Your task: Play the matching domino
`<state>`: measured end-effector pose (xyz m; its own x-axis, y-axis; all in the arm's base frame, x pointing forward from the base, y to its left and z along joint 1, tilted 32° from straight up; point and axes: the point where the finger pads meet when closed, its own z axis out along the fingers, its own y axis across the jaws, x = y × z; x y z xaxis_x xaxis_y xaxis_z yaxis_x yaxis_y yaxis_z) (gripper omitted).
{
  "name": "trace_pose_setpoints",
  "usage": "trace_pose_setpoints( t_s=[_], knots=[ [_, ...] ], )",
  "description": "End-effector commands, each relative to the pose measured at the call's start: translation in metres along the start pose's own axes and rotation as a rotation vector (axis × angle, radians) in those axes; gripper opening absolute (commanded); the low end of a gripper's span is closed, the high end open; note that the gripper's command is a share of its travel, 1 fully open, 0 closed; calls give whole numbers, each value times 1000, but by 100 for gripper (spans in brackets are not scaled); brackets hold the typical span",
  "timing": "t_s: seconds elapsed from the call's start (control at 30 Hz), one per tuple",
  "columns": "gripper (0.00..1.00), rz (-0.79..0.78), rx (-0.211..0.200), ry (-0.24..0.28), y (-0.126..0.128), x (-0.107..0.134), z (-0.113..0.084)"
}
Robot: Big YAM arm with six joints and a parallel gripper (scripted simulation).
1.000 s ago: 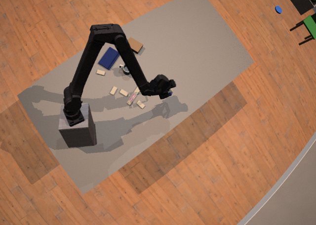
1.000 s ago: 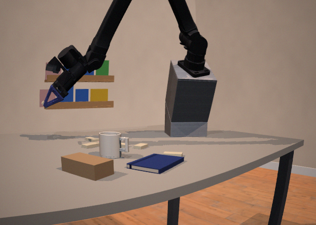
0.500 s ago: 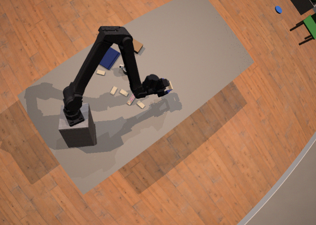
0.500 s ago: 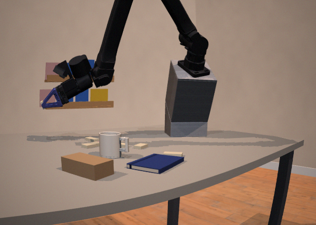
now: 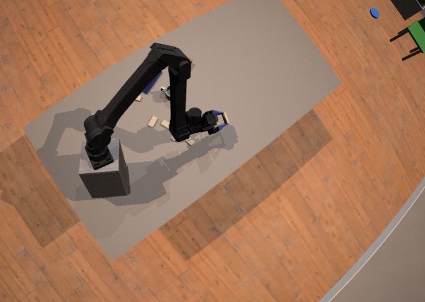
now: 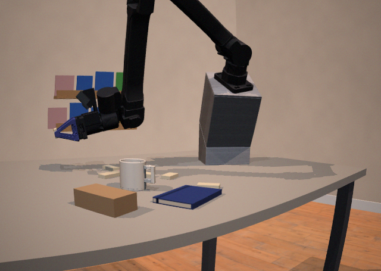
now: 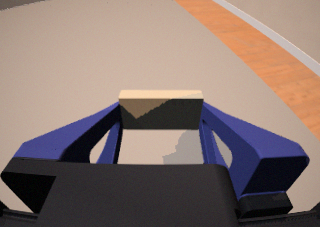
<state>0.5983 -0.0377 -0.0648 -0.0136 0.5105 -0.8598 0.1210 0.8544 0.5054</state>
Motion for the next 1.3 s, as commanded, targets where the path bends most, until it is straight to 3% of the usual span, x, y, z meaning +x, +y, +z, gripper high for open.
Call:
trace_pose_setpoints(
  t_s=[0.0,0.23,0.47,0.5,0.8,1.03,1.07,1.27],
  knots=[
    [51,5,-13,-39,5,-13,3],
    [51,21,-50,-120,19,-31,7],
    [51,21,-50,-120,19,-31,7],
    [51,8,-26,-86,8,-23,6],
    [51,21,-50,-118,19,-31,7],
    [51,21,-50,-118,19,-31,7],
    [51,8,-26,-86,9,-23,6],
    [51,16,-42,-108,15,-30,8]
  ],
)
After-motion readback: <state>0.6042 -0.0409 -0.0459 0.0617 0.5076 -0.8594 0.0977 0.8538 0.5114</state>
